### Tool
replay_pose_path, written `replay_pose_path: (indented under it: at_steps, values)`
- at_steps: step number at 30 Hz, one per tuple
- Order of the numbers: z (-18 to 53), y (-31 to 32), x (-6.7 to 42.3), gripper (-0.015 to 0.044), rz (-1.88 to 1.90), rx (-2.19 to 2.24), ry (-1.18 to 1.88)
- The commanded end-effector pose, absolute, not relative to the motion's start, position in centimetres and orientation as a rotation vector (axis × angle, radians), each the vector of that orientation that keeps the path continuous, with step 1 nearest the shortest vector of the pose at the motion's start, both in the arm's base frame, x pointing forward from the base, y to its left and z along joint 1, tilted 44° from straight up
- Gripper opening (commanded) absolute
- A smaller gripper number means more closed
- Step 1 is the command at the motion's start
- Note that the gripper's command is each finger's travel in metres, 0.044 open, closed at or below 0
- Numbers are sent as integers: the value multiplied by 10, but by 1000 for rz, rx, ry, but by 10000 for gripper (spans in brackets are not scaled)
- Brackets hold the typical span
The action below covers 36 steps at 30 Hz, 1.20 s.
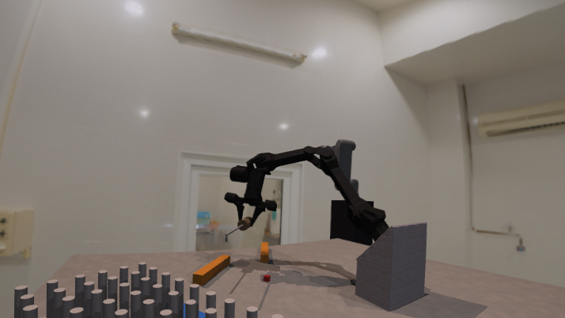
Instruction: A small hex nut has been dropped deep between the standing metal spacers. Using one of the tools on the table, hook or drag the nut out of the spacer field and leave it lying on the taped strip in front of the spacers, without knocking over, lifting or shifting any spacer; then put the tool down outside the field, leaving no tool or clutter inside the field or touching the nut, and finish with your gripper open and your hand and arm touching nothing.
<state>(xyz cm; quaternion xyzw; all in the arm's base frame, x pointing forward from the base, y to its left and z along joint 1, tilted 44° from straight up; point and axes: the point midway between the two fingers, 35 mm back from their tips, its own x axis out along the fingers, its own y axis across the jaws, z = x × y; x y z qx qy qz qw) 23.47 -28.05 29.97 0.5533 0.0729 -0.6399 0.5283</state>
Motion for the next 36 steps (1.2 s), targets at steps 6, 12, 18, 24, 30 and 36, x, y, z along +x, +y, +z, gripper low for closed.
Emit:
replay_pose_path:
  at_steps: [6,12,18,24,30,36]
  values:
    - [292,-287,236,0,-1522,1322,183]
    - [287,-292,237,0,-1522,1322,184]
    - [282,-298,237,0,-1522,1322,184]
    - [278,-303,237,0,-1523,1322,184]
    - [273,-308,236,0,-1523,1321,183]
    - [268,-313,236,0,-1523,1321,183]
